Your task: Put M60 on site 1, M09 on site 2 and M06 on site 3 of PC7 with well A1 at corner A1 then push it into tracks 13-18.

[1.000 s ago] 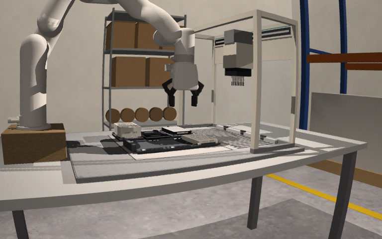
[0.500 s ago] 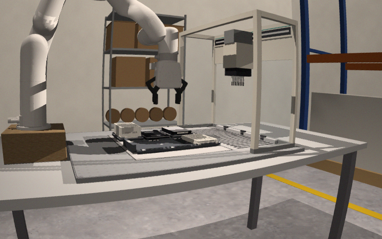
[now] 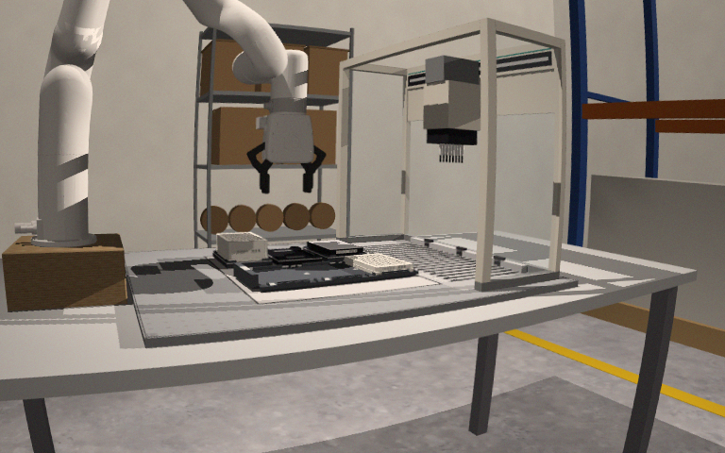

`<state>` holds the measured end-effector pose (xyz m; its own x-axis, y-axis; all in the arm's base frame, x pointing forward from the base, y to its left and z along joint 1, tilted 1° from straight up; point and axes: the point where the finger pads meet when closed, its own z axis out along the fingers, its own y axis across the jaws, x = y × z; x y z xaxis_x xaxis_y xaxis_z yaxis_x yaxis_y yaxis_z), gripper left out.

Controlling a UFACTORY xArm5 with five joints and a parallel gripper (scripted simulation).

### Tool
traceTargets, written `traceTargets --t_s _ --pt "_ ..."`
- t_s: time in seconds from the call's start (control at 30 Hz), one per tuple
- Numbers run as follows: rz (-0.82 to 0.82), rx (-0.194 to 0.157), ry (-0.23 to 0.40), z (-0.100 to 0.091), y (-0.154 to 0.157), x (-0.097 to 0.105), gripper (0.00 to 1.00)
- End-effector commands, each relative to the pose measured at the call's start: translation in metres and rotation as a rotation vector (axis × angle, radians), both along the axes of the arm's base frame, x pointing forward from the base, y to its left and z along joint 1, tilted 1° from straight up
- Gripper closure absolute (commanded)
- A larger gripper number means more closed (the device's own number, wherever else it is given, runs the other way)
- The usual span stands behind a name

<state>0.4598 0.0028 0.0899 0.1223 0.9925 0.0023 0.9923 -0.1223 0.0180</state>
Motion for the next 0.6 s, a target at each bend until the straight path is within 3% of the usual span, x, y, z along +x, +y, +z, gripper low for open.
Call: traceTargets --t_s 0.0,0.57 --pt "0.000 0.007 -0.006 0.005 0.019 -0.015 0.00" --pt "0.000 0.007 -0.006 0.011 0.076 -0.064 0.00"
